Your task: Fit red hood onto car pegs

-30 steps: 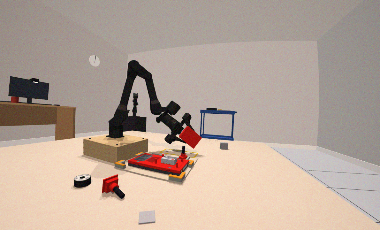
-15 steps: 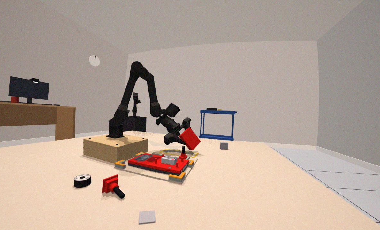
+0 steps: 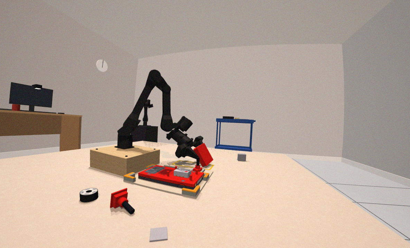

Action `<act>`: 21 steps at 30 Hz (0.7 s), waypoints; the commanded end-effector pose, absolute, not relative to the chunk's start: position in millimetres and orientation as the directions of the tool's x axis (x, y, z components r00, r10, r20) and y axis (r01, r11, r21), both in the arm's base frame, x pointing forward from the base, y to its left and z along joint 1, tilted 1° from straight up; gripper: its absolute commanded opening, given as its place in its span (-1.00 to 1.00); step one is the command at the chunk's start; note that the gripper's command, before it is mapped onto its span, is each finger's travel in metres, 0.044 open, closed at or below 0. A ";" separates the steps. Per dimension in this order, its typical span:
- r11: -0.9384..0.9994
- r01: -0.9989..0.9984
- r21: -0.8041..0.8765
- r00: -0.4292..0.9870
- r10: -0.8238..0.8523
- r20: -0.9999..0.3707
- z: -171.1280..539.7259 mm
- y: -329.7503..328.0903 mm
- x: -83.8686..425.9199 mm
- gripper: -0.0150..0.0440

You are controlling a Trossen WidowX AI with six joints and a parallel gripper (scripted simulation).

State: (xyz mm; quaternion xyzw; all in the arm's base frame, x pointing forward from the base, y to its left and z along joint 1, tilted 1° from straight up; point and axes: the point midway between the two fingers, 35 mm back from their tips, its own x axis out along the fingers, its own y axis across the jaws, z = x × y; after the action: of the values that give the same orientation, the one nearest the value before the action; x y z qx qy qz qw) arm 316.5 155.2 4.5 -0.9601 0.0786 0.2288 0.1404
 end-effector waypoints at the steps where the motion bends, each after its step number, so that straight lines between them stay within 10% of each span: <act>1: -0.969 -0.186 -0.162 0.881 -0.092 -0.464 -2.5 154.0 312.8 -0.49; 6: -0.950 -0.213 -0.229 0.883 -0.087 -0.462 4.0 155.1 316.3 -0.49; 21: -0.958 -0.201 -0.204 0.886 -0.089 -0.456 3.1 155.3 315.7 0.84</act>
State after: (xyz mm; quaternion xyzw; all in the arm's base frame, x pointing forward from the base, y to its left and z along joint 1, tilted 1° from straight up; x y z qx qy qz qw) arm 315.8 155.3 3.5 -0.9629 0.0759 0.2265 0.1258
